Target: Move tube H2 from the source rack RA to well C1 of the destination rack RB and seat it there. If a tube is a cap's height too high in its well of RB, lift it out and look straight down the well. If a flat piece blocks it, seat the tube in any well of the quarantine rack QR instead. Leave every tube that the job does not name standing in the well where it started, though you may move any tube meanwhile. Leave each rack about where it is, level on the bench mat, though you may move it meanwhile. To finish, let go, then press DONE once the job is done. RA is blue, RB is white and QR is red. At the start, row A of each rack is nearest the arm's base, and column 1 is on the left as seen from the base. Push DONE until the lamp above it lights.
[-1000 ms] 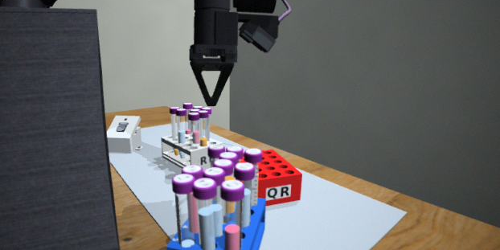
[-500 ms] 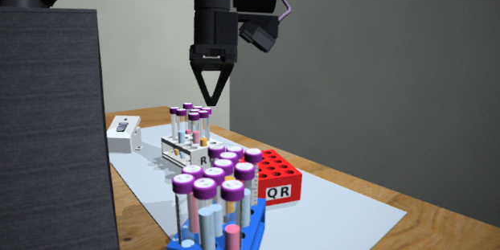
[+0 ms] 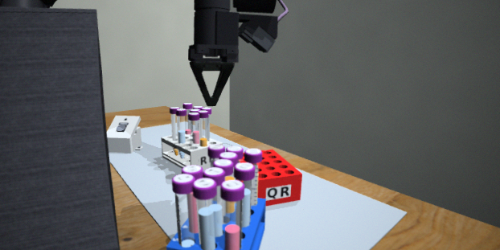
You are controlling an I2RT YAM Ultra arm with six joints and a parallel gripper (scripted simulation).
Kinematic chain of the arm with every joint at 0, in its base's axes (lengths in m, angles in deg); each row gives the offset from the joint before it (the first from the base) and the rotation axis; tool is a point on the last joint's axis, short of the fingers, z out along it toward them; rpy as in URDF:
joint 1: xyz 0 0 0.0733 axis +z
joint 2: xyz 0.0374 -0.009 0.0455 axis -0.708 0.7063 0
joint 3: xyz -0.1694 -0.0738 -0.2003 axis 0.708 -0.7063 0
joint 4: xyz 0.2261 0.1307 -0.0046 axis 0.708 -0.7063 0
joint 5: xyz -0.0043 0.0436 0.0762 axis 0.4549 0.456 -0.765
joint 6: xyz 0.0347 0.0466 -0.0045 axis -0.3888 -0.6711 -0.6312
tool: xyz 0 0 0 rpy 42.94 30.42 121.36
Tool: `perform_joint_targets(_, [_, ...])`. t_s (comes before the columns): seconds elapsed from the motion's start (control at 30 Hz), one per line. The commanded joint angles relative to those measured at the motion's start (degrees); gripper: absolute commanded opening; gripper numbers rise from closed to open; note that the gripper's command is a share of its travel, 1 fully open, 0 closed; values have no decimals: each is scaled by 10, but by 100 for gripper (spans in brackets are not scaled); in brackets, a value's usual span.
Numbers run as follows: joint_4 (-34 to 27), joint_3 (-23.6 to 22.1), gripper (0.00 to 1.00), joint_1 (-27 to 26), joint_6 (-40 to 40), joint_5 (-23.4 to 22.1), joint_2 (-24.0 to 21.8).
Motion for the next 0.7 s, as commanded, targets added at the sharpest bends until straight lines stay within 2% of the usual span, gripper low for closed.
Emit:
perform_joint_targets(0.0, [0,16,0,-4,67,6,-17])
perform_joint_targets(0.23, [1,15,0,-4,196,6,-18])
perform_joint_targets(0.3, [1,15,0,-4,196,6,-18])
perform_joint_targets(0.67, [1,14,0,-3,405,5,-18])
